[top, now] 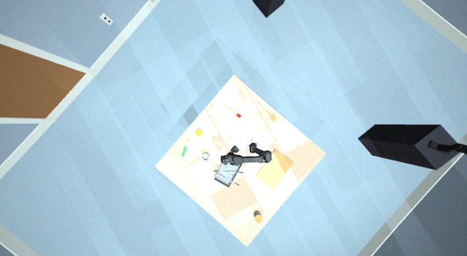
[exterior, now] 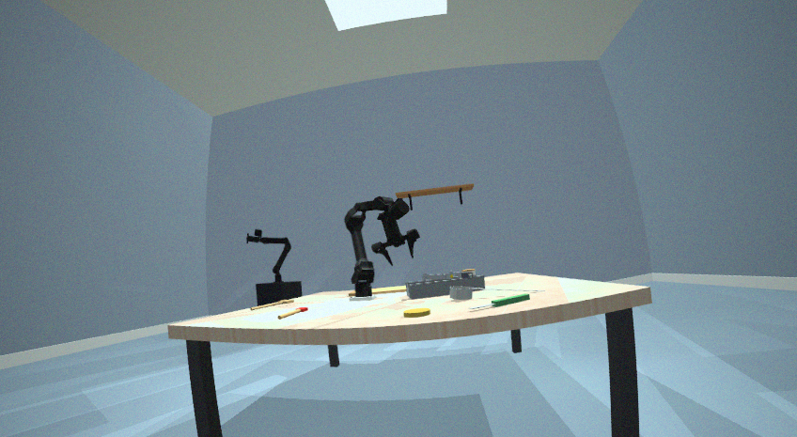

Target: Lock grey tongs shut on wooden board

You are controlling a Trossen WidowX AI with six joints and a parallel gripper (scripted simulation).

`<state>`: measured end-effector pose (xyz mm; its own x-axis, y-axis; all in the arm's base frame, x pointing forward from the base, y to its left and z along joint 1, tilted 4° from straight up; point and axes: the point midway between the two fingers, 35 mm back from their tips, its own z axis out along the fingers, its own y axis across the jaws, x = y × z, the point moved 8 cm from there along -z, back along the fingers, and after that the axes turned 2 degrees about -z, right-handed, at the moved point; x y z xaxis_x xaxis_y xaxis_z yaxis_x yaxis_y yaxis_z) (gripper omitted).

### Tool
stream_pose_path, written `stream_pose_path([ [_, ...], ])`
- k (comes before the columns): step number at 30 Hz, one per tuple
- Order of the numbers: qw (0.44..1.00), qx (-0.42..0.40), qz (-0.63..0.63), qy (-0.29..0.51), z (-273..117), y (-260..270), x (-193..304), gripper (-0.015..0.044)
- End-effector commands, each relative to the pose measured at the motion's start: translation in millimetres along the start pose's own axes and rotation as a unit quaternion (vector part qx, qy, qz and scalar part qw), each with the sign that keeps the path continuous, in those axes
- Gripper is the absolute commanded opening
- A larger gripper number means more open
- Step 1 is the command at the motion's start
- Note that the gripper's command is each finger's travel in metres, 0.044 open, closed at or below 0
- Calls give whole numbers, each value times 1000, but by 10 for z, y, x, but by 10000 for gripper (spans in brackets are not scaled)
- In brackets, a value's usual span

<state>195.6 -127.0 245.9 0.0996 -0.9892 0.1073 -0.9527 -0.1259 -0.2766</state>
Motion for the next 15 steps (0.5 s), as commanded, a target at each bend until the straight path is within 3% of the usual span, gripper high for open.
stream_pose_path([
  [1,1000,0,0,0,0,0,0,426],
  [8,985,-11,169,-17,-5,-325,-17,440],
  [15,898,-42,437,-29,33,-834,-116,440],
])
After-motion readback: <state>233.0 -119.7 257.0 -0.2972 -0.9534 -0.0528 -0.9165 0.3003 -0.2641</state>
